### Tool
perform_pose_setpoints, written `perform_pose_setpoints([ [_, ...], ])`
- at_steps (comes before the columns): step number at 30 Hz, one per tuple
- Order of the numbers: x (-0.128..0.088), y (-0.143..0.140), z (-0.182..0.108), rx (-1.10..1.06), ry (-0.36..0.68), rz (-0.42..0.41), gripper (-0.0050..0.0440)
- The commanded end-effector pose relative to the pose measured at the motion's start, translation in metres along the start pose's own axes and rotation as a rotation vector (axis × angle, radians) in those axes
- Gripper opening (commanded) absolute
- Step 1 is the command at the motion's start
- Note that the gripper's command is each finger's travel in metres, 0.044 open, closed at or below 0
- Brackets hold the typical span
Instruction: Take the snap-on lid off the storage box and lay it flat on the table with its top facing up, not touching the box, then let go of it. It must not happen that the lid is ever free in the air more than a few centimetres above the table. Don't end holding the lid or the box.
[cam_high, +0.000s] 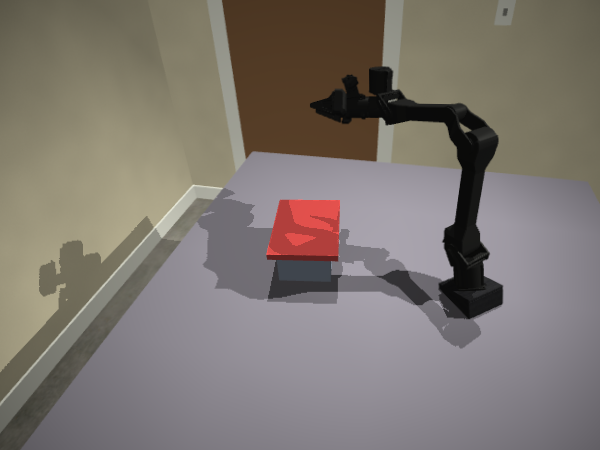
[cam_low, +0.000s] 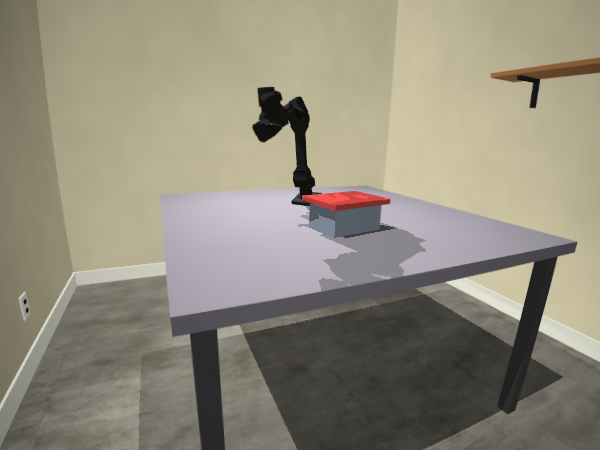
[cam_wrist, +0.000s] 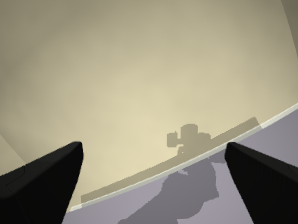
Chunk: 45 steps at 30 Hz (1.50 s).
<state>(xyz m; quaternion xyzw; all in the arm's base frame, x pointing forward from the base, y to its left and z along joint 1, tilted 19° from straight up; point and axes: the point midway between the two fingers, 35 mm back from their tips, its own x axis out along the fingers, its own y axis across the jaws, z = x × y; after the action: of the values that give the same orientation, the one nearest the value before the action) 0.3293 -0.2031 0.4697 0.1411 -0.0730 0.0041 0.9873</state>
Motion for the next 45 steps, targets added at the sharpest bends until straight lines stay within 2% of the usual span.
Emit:
perform_pose_setpoints([
  [1,0.0,0.0,0.0,0.0,0.0,0.0,0.04],
  [17,0.0,0.0,0.0,0.0,0.0,0.0,0.04],
  [18,0.0,0.002,-0.002,0.015,0.004,-0.003,0.0376],
  [20,-0.002,0.015,-0.02,0.129,0.037,-0.033,0.0328],
  [24,-0.019,0.049,-0.073,0.413,0.13,-0.131,0.0235],
  [32,-0.062,0.078,-0.154,0.707,0.282,-0.311,0.0235],
  [34,-0.062,0.078,-0.154,0.707,0.282,-0.311,0.0235],
  [37,-0.093,0.088,-0.197,0.844,0.354,-0.428,0.0235],
  [40,-0.116,0.091,-0.226,0.915,0.406,-0.518,0.0235],
  [45,-0.123,0.092,-0.234,0.932,0.42,-0.544,0.0235],
])
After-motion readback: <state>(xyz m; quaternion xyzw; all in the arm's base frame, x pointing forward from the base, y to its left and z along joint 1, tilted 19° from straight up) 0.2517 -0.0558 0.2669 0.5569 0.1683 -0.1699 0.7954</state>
